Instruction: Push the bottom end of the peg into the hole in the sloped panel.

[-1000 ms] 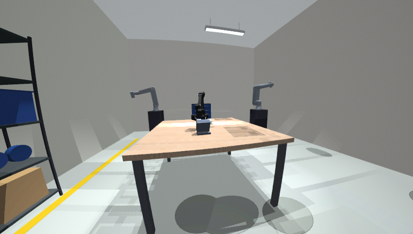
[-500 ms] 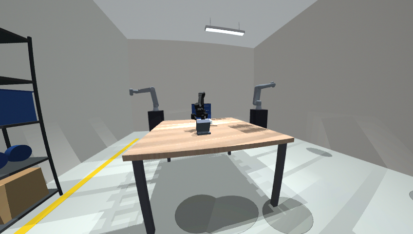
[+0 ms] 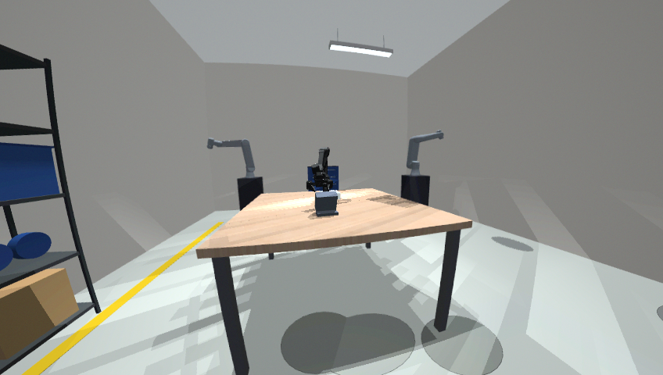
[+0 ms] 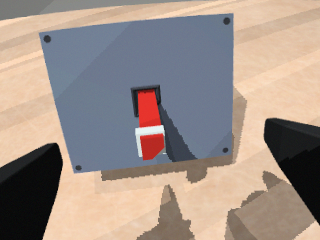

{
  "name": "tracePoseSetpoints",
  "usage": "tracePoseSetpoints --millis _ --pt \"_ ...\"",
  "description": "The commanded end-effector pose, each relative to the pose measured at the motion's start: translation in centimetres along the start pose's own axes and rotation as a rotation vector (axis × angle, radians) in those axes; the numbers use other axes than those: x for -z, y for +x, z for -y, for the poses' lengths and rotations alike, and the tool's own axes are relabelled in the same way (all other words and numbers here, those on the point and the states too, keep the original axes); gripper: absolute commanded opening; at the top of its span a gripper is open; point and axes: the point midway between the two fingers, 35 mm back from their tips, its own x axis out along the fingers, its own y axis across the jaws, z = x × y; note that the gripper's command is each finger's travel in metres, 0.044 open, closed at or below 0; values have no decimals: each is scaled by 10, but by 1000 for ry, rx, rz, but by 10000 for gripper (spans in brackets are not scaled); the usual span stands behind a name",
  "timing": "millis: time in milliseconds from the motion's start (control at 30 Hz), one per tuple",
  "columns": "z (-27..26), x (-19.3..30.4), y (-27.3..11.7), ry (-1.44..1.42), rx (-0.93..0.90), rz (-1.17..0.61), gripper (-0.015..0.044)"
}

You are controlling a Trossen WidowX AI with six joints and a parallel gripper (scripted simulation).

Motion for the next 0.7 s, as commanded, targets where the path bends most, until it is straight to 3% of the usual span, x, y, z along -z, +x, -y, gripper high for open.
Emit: tracePoseSetpoints --millis 0,667 --pt "0 -1 -6 -7 0 4 440" --pt "1 -1 -24 -4 1 3 440"
